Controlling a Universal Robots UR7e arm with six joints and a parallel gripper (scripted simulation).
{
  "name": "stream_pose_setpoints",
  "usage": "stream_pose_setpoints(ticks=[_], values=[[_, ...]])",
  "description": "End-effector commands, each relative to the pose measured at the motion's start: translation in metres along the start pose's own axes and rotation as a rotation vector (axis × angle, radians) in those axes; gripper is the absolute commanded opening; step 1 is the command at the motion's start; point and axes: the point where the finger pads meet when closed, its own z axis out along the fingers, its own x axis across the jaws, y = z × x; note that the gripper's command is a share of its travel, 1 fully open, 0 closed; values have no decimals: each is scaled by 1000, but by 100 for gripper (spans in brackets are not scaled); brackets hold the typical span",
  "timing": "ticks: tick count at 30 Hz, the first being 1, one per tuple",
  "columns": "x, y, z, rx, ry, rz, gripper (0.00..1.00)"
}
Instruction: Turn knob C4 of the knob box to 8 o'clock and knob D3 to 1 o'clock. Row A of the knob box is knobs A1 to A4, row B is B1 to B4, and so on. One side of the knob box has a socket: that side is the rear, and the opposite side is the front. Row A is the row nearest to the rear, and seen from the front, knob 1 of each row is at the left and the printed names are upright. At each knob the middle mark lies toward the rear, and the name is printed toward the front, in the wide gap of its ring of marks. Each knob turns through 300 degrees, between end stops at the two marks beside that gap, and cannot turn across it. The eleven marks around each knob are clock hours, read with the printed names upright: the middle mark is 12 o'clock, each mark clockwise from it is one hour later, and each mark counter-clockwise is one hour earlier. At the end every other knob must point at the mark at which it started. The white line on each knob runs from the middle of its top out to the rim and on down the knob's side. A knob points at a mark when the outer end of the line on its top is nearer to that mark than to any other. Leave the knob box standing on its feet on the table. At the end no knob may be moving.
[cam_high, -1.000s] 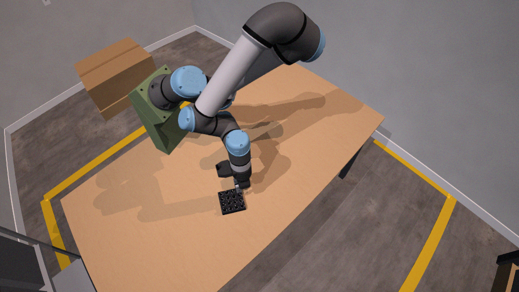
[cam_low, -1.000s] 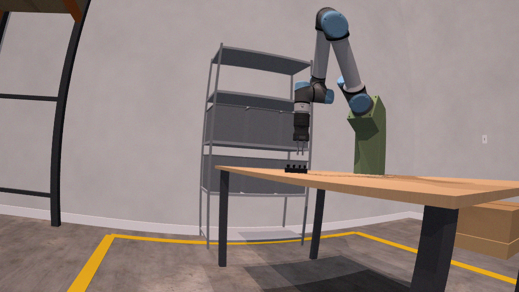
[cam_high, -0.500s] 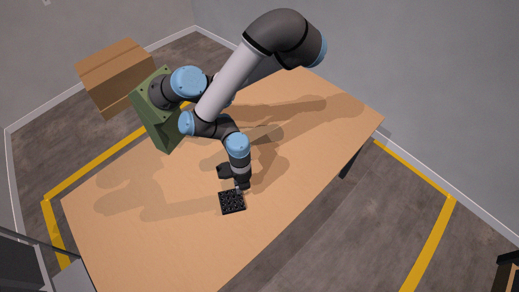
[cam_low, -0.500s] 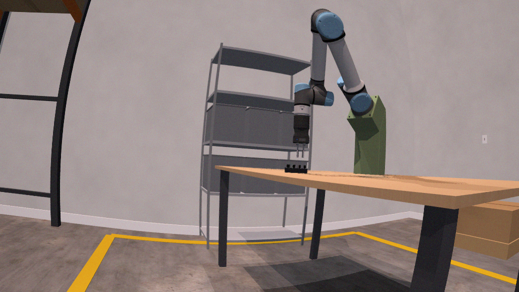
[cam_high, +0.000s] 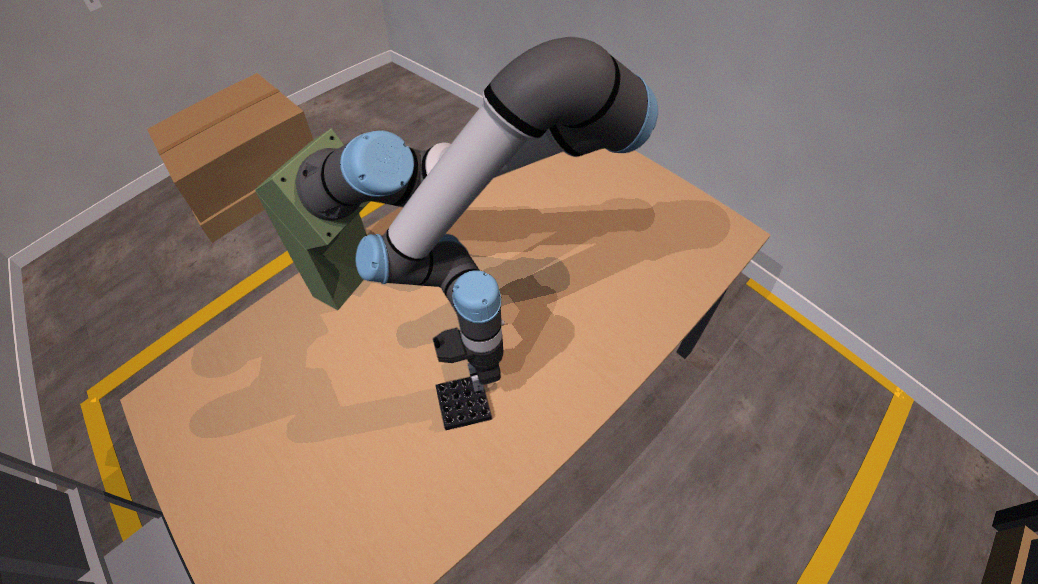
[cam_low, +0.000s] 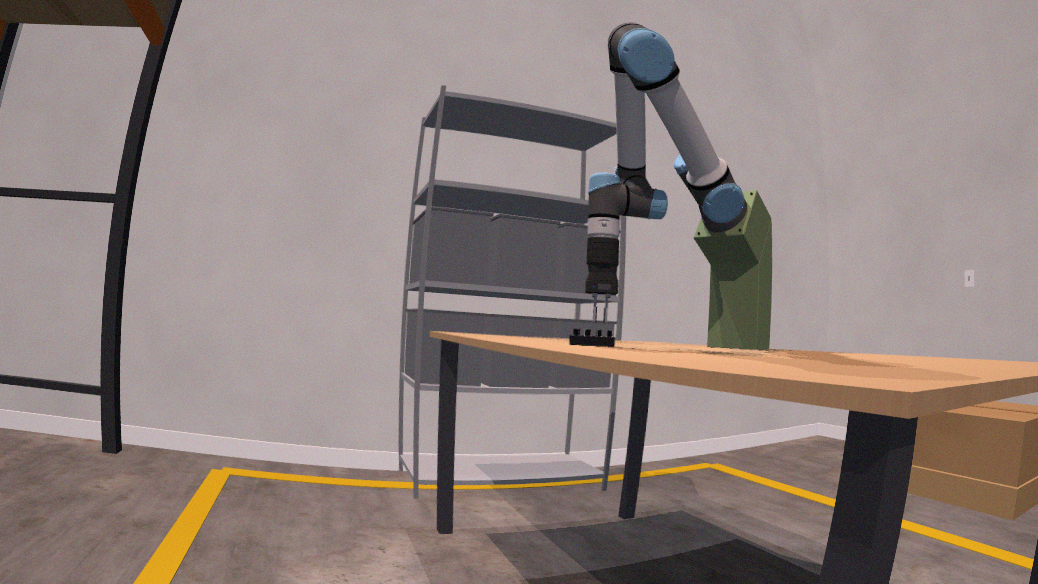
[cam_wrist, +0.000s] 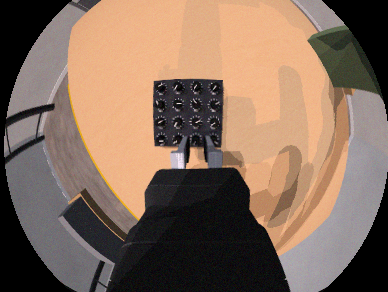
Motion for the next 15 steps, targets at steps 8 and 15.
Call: stream_pose_setpoints(ticks=[8,15], values=[[-2,1,11,-1,-6,-4,46],[-2,1,13,-1,-6,-4,46]])
